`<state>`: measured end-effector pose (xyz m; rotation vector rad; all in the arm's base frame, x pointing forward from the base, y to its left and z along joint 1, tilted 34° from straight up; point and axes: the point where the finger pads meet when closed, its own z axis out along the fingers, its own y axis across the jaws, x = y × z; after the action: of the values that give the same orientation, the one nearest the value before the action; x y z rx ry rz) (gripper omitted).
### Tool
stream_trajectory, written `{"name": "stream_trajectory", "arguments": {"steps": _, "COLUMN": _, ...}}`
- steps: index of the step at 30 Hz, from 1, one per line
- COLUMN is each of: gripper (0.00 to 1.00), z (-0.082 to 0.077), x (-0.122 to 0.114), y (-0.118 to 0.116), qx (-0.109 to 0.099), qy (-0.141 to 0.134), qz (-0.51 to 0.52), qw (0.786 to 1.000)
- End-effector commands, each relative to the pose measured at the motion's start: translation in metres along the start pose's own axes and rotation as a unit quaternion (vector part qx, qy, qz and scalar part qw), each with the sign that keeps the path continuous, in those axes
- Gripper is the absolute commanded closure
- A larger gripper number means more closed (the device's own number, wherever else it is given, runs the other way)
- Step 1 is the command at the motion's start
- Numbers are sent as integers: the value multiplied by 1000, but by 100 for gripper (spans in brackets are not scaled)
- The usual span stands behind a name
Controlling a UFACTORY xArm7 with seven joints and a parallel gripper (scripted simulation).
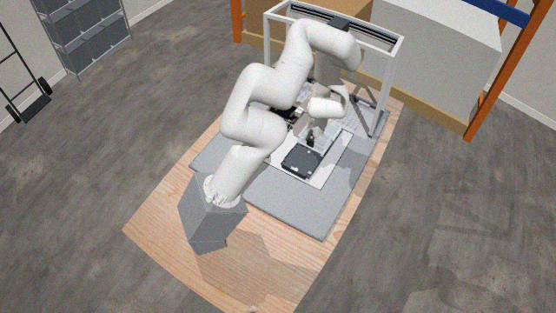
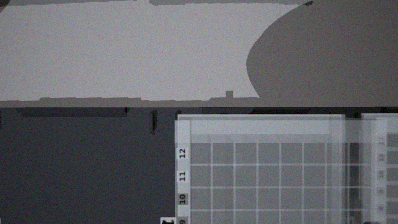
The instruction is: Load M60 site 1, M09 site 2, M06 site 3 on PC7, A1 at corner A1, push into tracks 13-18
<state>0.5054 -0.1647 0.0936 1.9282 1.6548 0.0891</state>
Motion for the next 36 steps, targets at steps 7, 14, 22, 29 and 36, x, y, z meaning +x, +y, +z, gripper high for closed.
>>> {"name": "stream_trajectory", "arguments": {"steps": 7, "gripper": 100, "z": 0, "x": 0, "y": 1, "qx": 0, "qy": 1, "qz": 0, "qw": 1000}}
{"name": "stream_trajectory", "arguments": {"steps": 14, "gripper": 100, "z": 2, "x": 0, "y": 1, "qx": 0, "qy": 1, "qz": 0, "qw": 1000}}
{"name": "stream_trajectory", "arguments": {"steps": 22, "gripper": 100, "z": 8, "x": 0, "y": 1, "qx": 0, "qy": 1, "qz": 0, "qw": 1000}}
{"name": "stream_trajectory", "arguments": {"steps": 29, "gripper": 100, "z": 11, "x": 0, "y": 1, "qx": 0, "qy": 1, "qz": 0, "qw": 1000}}
{"name": "stream_trajectory", "arguments": {"steps": 36, "gripper": 100, "z": 13, "x": 0, "y": 1, "qx": 0, "qy": 1, "qz": 0, "qw": 1000}}
